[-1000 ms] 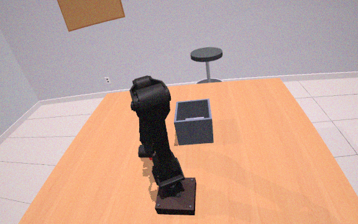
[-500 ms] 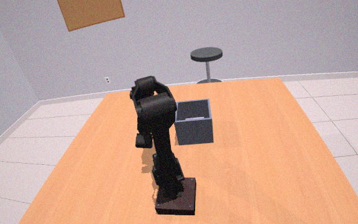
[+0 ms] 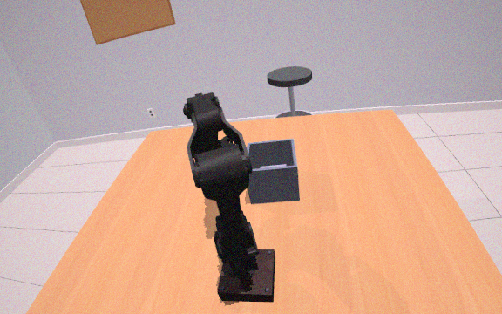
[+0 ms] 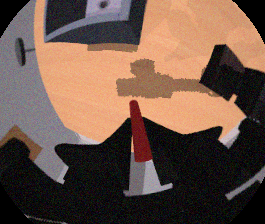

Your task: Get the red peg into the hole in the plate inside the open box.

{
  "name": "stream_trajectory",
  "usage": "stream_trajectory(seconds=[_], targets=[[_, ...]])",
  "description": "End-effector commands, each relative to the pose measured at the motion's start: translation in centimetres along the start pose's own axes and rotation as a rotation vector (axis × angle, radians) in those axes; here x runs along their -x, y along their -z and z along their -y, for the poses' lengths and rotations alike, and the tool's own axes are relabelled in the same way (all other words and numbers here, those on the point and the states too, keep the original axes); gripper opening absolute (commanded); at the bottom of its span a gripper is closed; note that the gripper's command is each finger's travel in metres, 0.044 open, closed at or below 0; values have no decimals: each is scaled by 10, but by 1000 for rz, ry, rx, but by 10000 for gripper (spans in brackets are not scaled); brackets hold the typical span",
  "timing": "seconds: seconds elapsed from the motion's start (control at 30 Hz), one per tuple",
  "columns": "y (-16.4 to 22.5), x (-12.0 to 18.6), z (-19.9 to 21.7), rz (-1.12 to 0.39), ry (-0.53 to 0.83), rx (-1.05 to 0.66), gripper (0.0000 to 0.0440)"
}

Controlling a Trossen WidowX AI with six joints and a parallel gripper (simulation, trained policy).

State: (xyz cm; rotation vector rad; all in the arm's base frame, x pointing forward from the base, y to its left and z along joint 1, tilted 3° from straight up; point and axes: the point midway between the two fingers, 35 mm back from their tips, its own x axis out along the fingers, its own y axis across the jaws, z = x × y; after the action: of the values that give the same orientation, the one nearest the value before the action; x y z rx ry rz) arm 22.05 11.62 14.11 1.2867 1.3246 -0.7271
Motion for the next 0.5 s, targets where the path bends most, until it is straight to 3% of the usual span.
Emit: stream_trajectory(seconds=[0.0, 0.47], targets=[[-9, 19, -8, 31, -44, 16, 0], [-55, 52, -20, 161, -65, 15, 0]])
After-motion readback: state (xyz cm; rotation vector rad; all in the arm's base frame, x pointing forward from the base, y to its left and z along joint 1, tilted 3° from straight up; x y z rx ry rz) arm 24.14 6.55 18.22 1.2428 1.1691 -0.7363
